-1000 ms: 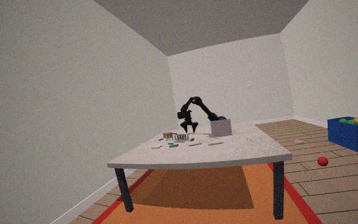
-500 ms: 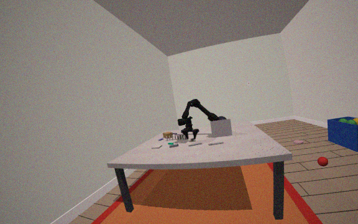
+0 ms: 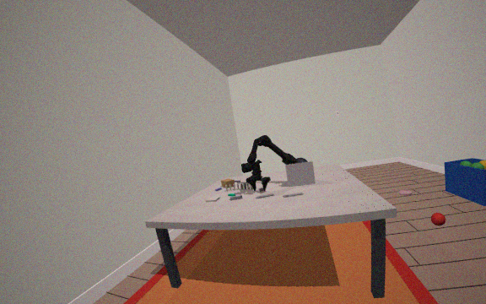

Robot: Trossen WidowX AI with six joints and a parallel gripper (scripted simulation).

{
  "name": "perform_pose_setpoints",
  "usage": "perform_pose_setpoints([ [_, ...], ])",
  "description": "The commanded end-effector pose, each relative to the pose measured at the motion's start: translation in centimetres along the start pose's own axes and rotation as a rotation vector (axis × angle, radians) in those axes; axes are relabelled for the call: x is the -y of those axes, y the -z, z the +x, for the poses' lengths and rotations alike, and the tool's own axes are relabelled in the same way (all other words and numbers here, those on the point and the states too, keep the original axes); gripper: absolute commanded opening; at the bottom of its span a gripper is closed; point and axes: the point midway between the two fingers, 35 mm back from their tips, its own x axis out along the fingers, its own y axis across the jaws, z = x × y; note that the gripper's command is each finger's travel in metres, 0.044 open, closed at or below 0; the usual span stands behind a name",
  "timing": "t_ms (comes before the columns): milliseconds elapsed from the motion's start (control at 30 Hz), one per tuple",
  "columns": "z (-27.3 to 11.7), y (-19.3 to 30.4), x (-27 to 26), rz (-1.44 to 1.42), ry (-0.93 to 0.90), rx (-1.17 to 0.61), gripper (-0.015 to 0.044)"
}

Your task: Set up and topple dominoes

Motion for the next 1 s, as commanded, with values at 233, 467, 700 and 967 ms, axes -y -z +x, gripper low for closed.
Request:
perform_pose_setpoints([
  [233, 0.2, 0.1, -0.1, -0.006, 0.002, -0.004, 0.0177],
  [467, 0.2, 0.1, -0.1, -0.006, 0.002, -0.004, 0.0024],
  [700, -0.6, 0.0, 0.0, -0.006, 0.002, -0.004, 0.0024],
  [967, -10.0, -0.1, 0.3, -0.006, 0.000, 0.000, 0.0024],
])
